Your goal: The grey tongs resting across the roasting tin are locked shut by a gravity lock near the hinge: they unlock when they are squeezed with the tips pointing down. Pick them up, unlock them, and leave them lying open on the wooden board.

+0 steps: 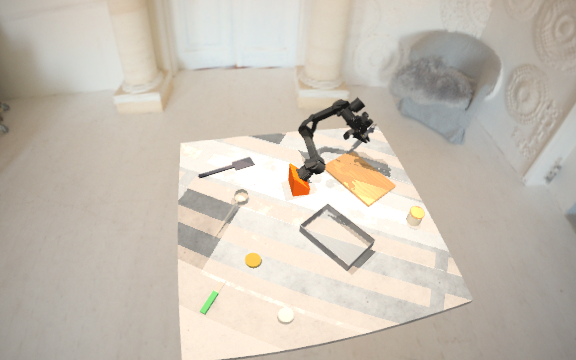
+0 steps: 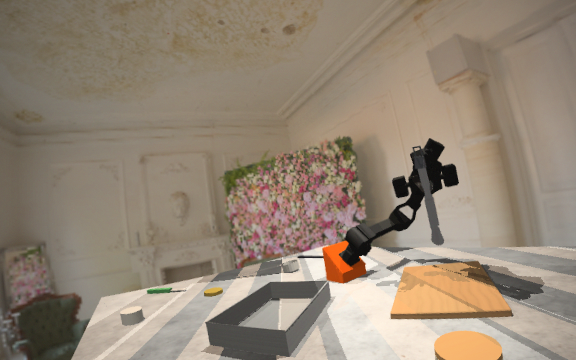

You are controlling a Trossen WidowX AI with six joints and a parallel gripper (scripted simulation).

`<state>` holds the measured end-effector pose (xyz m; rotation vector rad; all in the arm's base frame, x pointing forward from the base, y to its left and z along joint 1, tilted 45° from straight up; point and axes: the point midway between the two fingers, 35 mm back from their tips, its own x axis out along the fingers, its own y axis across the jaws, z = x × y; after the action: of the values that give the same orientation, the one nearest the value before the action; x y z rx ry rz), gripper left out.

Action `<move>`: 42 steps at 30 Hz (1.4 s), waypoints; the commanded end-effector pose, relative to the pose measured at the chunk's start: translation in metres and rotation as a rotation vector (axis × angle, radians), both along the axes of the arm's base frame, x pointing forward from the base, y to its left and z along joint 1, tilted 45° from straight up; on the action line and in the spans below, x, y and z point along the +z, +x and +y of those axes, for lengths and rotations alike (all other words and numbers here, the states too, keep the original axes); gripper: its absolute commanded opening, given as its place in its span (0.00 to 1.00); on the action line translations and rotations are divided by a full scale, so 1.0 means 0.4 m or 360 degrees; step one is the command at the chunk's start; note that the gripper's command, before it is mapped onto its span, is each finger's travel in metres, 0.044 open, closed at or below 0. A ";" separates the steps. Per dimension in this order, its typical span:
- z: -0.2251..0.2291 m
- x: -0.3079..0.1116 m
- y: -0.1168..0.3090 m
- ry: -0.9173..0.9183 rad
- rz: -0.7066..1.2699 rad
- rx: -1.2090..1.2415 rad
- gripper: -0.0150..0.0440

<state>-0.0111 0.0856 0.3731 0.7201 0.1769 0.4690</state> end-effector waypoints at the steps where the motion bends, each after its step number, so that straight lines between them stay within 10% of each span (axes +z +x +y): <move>1: -0.013 0.004 0.011 0.0028 0.0062 0.0044 0.00; 42: -0.029 -0.008 0.098 0.0029 0.0649 0.0582 0.00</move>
<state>0.0257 0.0734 0.3689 0.8011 0.6690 0.6611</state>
